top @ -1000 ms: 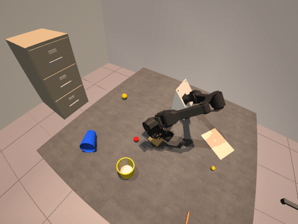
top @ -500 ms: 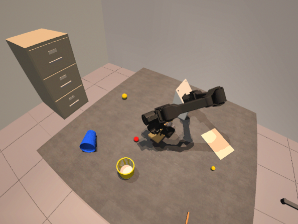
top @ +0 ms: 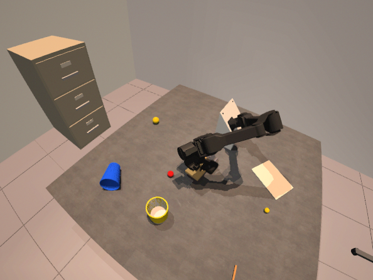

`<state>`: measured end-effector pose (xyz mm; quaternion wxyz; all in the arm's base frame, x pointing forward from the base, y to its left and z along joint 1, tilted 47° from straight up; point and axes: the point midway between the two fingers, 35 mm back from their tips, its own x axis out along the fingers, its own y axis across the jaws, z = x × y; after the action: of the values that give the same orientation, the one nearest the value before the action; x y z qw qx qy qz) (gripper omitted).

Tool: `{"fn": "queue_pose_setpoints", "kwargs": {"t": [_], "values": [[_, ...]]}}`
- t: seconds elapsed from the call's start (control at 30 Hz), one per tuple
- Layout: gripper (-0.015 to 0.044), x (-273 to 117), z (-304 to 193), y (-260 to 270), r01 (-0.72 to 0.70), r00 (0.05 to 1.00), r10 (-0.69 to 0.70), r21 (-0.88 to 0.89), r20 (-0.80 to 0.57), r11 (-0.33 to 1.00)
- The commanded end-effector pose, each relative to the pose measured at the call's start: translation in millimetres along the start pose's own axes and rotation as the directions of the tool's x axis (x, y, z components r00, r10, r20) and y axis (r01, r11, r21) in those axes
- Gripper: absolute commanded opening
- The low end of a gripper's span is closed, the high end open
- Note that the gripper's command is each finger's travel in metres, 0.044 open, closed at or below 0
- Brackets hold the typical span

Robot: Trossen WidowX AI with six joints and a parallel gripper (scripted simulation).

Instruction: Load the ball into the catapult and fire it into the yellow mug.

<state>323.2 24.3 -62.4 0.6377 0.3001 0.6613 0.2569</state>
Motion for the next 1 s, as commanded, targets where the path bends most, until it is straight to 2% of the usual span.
{"fn": "queue_pose_setpoints", "kwargs": {"t": [0.0,0.5,0.7,0.97], "values": [[0.0000,4,0,0,-0.002,1.000,0.002,0.007,0.005,1.000],[0.0000,29,-1,0,-0.005,1.000,0.005,0.009,0.004,1.000],[0.0000,26,-1,0,-0.002,1.000,0.002,0.002,-0.001,1.000],[0.0210,26,-1,0,-0.002,1.000,0.002,0.002,-0.001,1.000]]}}
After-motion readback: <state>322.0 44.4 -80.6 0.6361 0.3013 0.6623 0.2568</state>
